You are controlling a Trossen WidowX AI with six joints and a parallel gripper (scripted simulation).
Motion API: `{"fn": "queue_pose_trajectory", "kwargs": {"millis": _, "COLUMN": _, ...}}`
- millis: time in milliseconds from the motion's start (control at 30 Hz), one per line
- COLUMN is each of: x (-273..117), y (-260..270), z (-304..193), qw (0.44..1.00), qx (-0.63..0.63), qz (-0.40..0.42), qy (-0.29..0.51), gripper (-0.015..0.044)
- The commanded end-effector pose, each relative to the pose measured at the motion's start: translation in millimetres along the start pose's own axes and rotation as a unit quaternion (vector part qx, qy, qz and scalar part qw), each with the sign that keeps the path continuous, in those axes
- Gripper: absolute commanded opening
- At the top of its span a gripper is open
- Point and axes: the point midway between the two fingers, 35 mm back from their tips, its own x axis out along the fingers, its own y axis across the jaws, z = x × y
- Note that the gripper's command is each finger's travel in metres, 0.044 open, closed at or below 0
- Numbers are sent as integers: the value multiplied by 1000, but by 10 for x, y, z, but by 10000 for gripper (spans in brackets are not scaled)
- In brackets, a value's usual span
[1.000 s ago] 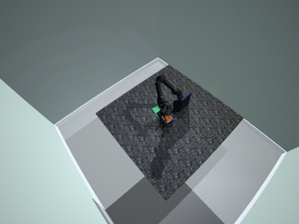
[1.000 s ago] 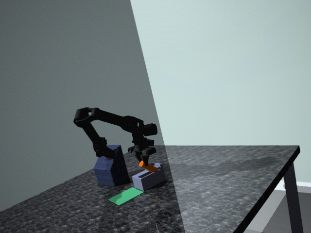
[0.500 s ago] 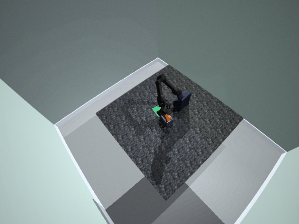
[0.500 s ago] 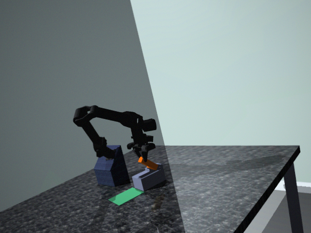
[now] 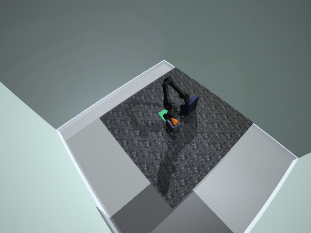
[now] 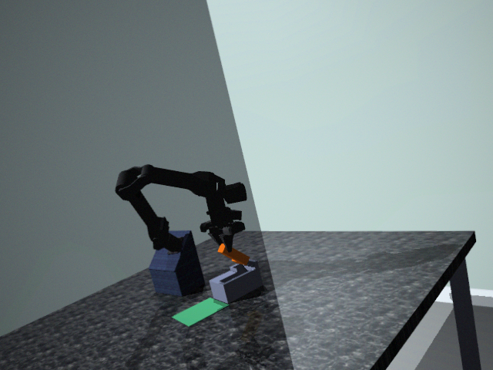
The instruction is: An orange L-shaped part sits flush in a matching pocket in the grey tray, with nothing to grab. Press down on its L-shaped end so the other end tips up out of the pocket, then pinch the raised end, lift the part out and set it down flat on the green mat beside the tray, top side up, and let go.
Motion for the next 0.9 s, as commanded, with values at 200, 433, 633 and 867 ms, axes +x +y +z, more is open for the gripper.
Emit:
{"fn": "queue_pose_trajectory", "kwargs": {"millis": 200, "x": -40, "y": -1, "z": -95, "qw": 1000, "qx": 4, "qz": 0, "qy": -4, "gripper": 0}}
{"fn": "queue_pose_trajectory", "kwargs": {"millis": 433, "x": -15, "y": 24, "z": -383, "qw": 1000, "qx": 4, "qz": 0, "qy": -3, "gripper": 0}}
{"fn": "queue_pose_trajectory", "kwargs": {"millis": 633, "x": -8, "y": 45, "z": -639, "qw": 1000, "qx": 4, "qz": 0, "qy": -3, "gripper": 0}}
{"fn": "queue_pose_trajectory", "kwargs": {"millis": 867, "x": -5, "y": 69, "z": -936, "qw": 1000, "qx": 4, "qz": 0, "qy": -2, "gripper": 0}}
